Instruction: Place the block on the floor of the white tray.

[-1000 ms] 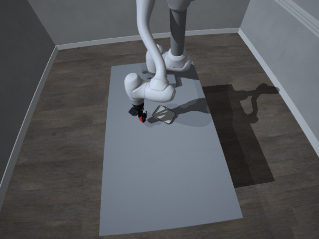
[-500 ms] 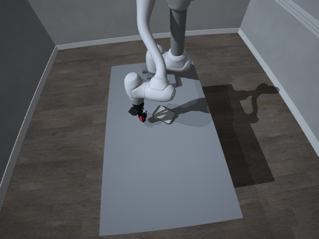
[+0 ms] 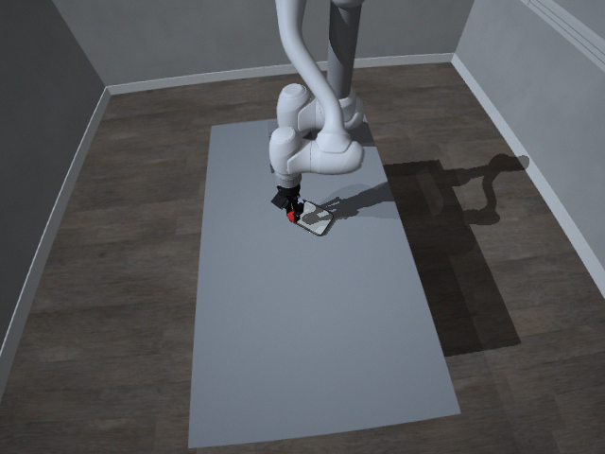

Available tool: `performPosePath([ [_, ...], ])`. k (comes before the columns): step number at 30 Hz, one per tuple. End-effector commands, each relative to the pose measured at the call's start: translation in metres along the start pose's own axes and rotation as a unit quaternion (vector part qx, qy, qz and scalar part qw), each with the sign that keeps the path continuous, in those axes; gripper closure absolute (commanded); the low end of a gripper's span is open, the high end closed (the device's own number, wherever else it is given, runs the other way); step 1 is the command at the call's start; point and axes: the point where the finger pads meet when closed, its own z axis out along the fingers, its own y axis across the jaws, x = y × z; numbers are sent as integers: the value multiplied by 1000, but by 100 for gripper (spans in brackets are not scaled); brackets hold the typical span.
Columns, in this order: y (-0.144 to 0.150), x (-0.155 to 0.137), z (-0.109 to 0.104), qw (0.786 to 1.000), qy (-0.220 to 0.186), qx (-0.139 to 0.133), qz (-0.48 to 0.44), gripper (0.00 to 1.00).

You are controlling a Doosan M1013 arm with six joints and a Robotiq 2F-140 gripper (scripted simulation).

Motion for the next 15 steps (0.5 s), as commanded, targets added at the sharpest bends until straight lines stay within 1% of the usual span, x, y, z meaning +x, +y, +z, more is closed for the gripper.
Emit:
performPosePath([
  [1,-20,-38,-2,1000,3,1,5,90],
  [2,-33,-69,-2,1000,4,0,4,90],
  [15,-33,-68,-2,1000,2,-1,4,90],
])
